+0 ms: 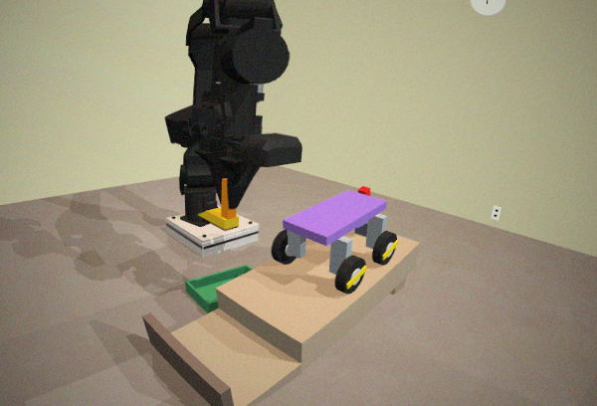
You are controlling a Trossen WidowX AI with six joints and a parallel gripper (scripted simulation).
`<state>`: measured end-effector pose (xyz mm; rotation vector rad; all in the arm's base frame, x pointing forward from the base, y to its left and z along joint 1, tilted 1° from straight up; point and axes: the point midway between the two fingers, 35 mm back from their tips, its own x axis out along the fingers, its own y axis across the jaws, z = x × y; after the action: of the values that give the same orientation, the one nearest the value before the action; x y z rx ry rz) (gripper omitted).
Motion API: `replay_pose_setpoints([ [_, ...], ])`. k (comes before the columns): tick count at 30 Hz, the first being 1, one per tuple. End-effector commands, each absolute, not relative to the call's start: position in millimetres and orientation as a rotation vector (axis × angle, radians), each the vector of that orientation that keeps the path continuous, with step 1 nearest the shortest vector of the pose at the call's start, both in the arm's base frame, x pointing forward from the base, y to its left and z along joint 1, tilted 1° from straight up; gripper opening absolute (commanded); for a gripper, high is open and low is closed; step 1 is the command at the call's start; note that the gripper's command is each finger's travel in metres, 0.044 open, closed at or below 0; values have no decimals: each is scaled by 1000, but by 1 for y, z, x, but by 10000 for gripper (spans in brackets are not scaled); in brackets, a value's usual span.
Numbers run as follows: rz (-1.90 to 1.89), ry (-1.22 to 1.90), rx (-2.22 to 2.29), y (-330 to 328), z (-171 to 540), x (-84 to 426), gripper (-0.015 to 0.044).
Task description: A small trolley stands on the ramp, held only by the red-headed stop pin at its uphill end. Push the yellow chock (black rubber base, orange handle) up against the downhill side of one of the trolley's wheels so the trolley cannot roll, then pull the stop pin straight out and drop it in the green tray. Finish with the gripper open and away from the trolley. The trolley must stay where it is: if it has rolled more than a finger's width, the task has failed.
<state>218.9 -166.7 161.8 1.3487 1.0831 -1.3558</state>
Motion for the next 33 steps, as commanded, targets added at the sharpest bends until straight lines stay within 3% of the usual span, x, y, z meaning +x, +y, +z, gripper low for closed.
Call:
replay_pose_setpoints([
  [1, -1357, 1078, 1342, -184, 162, 219, 0],
  [13, -1531, 946, 1535, -196, 161, 220, 0],
  [33, -1991, 446, 2040, -198, 161, 219, 0],
])
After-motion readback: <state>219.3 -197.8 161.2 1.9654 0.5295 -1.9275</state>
